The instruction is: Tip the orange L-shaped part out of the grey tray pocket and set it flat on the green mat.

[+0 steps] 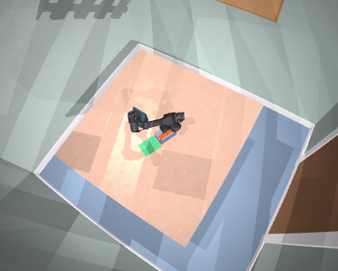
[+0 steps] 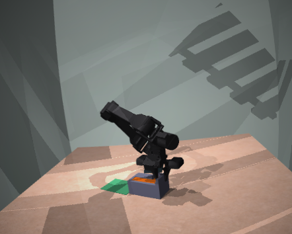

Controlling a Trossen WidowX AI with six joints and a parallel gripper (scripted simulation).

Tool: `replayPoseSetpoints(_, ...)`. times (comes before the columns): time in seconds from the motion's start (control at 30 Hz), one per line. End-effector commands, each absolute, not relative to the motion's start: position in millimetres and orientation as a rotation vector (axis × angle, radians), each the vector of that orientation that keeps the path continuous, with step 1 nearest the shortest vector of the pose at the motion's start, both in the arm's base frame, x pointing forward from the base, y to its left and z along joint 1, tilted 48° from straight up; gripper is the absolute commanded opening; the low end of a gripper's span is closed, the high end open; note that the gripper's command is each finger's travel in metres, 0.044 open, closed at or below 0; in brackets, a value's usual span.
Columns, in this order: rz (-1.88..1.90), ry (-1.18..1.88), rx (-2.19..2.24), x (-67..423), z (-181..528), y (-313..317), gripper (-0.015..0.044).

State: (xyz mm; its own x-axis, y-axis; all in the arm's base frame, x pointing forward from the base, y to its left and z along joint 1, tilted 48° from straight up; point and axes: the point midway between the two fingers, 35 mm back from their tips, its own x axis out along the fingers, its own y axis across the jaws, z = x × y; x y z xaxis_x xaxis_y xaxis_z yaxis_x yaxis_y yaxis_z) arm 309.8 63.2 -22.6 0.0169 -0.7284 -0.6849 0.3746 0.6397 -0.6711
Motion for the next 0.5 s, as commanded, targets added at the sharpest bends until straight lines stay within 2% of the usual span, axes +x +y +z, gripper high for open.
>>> replayPoseSetpoints(0.0,-0.884,1.289,-0.346,310.1,-26.9,57.5,0.018)
replayPoseSetpoints(0.47,-0.885,1.288,-0.347,310.1,-42.1,40.5,0.018)
